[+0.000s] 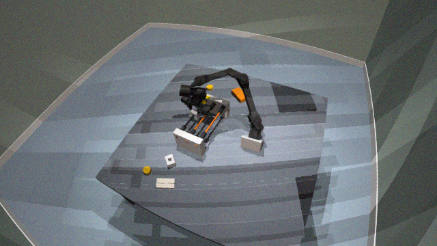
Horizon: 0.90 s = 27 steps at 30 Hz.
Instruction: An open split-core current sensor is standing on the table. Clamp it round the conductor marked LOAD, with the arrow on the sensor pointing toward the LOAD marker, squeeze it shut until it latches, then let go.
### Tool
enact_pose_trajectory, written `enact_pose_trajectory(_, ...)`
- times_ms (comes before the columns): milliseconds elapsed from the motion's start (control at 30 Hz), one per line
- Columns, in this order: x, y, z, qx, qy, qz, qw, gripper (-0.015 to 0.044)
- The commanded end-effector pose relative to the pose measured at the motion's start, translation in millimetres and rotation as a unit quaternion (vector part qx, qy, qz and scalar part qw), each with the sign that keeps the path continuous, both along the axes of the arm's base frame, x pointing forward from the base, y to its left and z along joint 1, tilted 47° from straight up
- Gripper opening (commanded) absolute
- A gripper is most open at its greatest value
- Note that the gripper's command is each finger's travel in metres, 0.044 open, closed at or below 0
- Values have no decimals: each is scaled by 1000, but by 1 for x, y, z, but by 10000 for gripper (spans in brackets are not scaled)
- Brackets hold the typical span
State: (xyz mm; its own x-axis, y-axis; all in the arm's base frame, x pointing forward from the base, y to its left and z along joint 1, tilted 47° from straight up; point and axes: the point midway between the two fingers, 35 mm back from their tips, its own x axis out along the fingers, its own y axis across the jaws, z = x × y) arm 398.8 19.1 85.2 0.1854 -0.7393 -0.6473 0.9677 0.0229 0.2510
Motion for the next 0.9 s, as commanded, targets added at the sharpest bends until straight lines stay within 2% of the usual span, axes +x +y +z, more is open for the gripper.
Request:
enact_pose_trajectory(0,1,0,0,1,2,-3,1000,0)
enact_pose_trajectory(867,15,-5,0,9,93,-77,993,0)
